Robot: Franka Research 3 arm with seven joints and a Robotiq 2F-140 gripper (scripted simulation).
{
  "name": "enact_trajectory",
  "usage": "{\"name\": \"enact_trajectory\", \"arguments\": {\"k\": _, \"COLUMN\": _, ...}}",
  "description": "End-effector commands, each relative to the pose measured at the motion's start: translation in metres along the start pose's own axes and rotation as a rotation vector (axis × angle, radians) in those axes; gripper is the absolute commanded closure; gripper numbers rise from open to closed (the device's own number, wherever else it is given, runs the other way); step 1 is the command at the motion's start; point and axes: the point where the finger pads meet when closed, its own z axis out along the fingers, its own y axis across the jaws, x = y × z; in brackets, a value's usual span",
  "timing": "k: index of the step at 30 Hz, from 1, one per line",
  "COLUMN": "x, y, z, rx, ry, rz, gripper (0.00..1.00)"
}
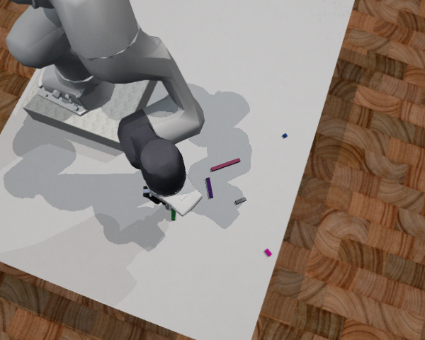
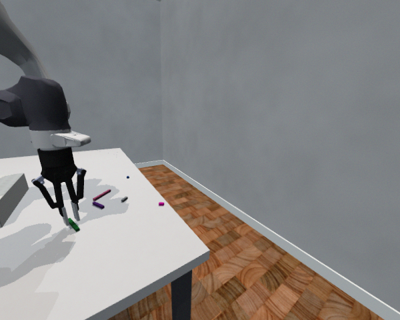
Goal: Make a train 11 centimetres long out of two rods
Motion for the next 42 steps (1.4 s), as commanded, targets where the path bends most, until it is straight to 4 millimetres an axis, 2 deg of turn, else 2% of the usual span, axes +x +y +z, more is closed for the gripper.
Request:
{"name": "enact_trajectory", "arguments": {"k": 1, "x": 0.000, "y": 0.000, "z": 0.001, "rx": 0.002, "ry": 0.003, "rz": -0.003, "gripper": 0.77}}
{"name": "enact_trajectory", "arguments": {"k": 18, "x": 0.000, "y": 0.000, "z": 0.014, "rx": 0.002, "ry": 0.003, "rz": -0.003, "gripper": 0.77}}
{"name": "enact_trajectory", "arguments": {"k": 42, "x": 0.000, "y": 0.000, "z": 0.016, "rx": 0.002, "ry": 0.003, "rz": -0.003, "gripper": 0.77}}
